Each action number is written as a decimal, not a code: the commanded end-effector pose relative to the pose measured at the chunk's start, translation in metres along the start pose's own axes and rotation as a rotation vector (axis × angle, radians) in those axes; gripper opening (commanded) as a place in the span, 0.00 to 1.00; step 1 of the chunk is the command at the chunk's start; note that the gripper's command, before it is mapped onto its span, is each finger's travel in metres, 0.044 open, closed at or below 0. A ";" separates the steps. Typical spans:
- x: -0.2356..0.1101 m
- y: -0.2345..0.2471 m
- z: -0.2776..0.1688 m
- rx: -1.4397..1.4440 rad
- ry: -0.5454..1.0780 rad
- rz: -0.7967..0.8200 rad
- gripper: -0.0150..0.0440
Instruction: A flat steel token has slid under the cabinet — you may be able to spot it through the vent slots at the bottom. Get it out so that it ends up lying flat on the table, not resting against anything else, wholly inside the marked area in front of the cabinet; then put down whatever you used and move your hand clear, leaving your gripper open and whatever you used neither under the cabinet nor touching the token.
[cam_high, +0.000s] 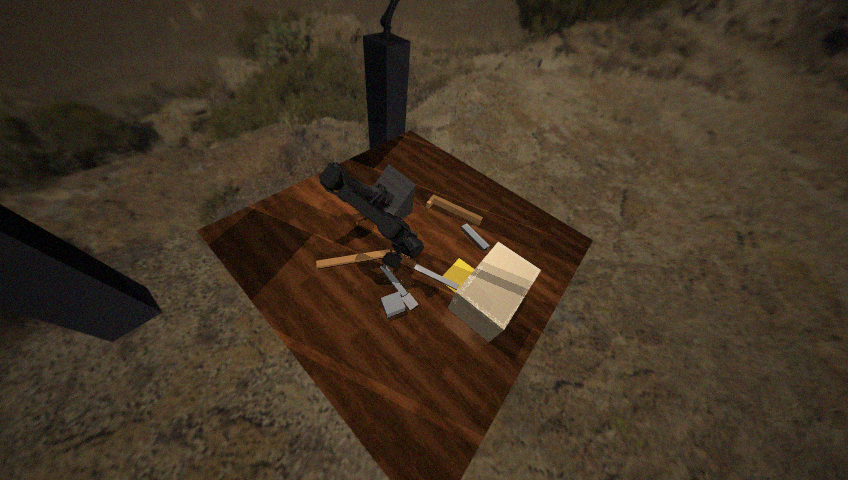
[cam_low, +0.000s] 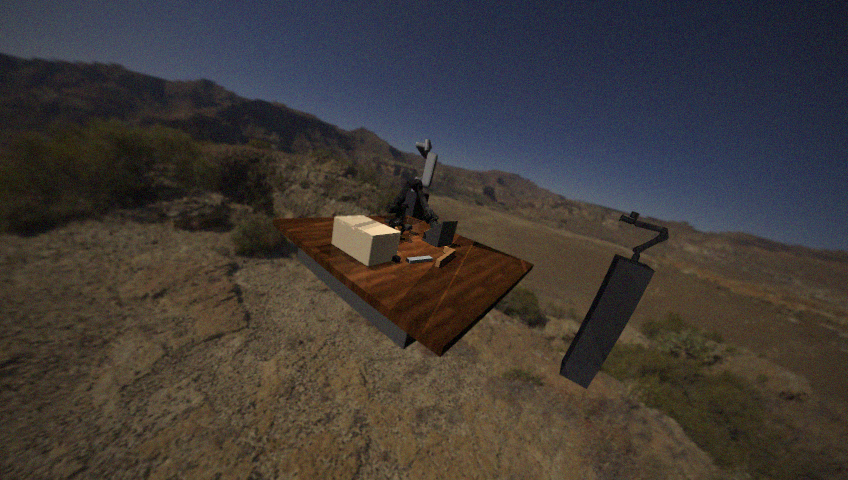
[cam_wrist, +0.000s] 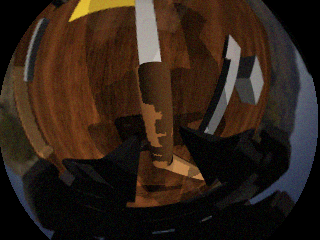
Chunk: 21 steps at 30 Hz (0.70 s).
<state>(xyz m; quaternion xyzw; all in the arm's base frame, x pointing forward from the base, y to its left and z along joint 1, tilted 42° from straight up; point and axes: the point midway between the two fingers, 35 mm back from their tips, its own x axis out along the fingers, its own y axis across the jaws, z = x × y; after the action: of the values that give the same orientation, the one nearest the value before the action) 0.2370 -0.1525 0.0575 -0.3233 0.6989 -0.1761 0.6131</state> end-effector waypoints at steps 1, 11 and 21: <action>0.003 0.002 -0.004 -0.008 0.003 0.004 0.71; 0.001 0.000 -0.001 -0.001 -0.002 -0.002 0.49; 0.001 0.000 -0.001 -0.001 -0.002 -0.002 0.25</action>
<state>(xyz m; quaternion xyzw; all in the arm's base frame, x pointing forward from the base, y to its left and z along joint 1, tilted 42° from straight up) 0.2357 -0.1530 0.0567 -0.3246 0.6989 -0.1737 0.6132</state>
